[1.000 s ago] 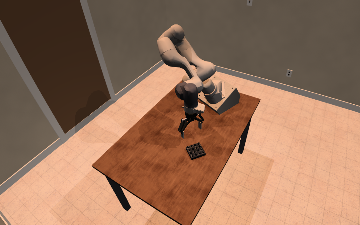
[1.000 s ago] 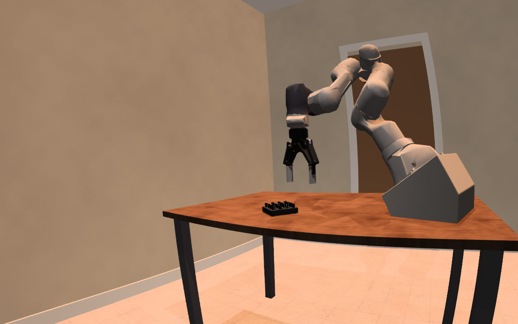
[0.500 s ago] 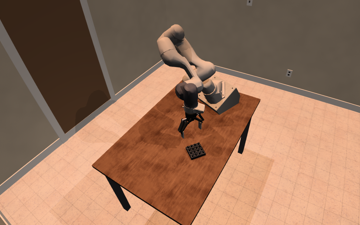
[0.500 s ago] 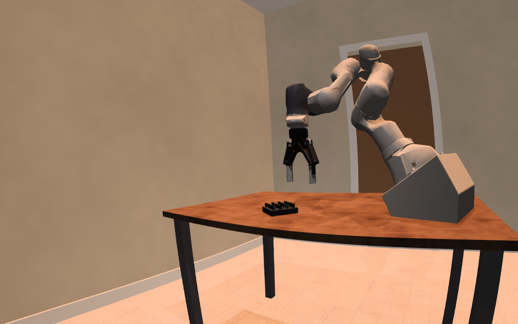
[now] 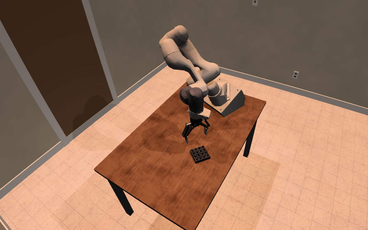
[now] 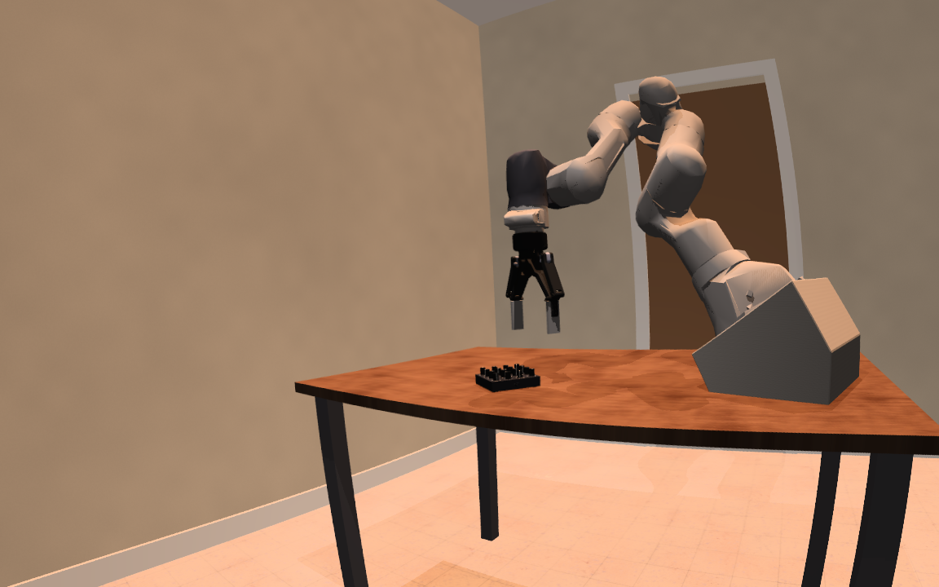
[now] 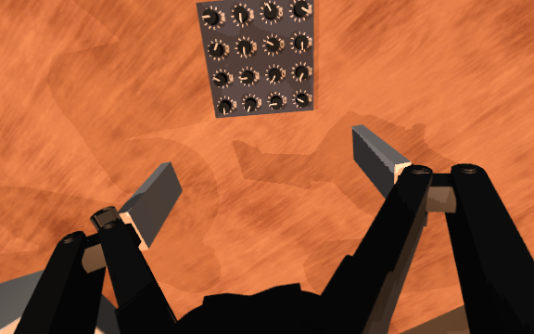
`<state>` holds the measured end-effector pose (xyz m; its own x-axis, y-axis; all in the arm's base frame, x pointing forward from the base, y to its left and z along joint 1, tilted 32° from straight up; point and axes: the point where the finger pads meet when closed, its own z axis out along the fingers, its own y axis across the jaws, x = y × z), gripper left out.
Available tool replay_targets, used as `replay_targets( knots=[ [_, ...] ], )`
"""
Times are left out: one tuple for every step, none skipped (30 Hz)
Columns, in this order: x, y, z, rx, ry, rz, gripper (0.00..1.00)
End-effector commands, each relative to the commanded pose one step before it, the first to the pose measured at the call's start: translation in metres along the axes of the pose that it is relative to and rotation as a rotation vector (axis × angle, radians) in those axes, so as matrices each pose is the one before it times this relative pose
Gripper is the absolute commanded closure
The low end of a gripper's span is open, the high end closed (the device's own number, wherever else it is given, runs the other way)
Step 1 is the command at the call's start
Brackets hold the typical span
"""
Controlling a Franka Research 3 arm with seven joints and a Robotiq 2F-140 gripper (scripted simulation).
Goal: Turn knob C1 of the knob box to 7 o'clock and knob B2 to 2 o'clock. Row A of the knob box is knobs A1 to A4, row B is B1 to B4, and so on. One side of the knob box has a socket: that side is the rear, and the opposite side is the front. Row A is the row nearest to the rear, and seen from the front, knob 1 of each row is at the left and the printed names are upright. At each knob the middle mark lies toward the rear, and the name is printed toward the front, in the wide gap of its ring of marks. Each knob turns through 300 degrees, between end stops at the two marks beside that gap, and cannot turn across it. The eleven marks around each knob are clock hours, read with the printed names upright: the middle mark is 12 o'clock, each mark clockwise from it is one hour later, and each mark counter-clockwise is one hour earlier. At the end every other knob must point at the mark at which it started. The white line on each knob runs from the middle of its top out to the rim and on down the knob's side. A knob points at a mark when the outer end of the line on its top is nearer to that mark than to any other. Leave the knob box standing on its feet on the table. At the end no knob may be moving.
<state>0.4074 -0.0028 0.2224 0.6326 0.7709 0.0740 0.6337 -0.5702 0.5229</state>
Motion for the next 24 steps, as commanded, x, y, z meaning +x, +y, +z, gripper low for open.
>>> replay_targets(
  knots=[
    [0.01218, -0.00055, -0.00080, -0.00369, 0.00307, 0.15630, 0.00],
    [0.00218, -0.00029, -0.00002, 0.00011, 0.00012, 0.01304, 0.00],
    [0.00219, -0.00035, -0.00001, 0.00017, 0.00015, 0.01302, 0.00],
    [0.00220, -0.00042, 0.00000, 0.00022, 0.00018, 0.01297, 0.00],
    [0.00222, -0.00049, 0.00001, 0.00029, 0.00021, 0.01299, 0.00],
    [0.00223, -0.00057, 0.00001, 0.00035, 0.00024, 0.01300, 0.00],
    [0.00000, 0.00000, 0.00000, 0.00000, 0.00000, 0.00000, 0.00],
    [0.00000, 0.00000, 0.00000, 0.00000, 0.00000, 0.00000, 0.00],
    [0.00620, -0.00186, 0.00009, 0.00130, 0.00079, 0.03581, 0.00],
    [0.00245, -0.00091, 0.00005, 0.00066, 0.00036, 0.01416, 0.00],
    [0.00227, -0.00092, 0.00006, 0.00068, 0.00035, 0.01311, 0.00],
    [0.00222, -0.00098, 0.00007, 0.00074, 0.00036, 0.01282, 0.00],
    [0.00222, -0.00105, 0.00008, 0.00080, 0.00037, 0.01280, 0.00],
    [0.00223, -0.00113, 0.00009, 0.00088, 0.00039, 0.01289, 0.00],
    [0.00224, -0.00121, 0.00010, 0.00096, 0.00040, 0.01301, 0.00],
    [0.00225, -0.00129, 0.00011, 0.00104, 0.00041, 0.01311, 0.00],
    [0.00225, -0.00138, 0.00012, 0.00113, 0.00041, 0.01318, 0.00],
    [0.00224, -0.00146, 0.00013, 0.00121, 0.00042, 0.01322, 0.00],
    [0.00102, -0.00070, 0.00006, 0.00058, 0.00019, 0.00606, 0.00],
    [0.00003, -0.00002, 0.00000, 0.00002, 0.00001, 0.00017, 0.00],
    [0.00000, 0.00000, 0.00000, 0.00000, 0.00000, 0.00000, 0.88],
    [0.00000, 0.00000, 0.00000, 0.00000, 0.00000, 0.00000, 0.88],
    [0.00000, 0.00000, 0.00000, 0.00000, 0.00000, 0.00000, 0.88],
    [0.00000, 0.00000, 0.00000, 0.00000, 0.00000, 0.00000, 0.88]
  ],
)
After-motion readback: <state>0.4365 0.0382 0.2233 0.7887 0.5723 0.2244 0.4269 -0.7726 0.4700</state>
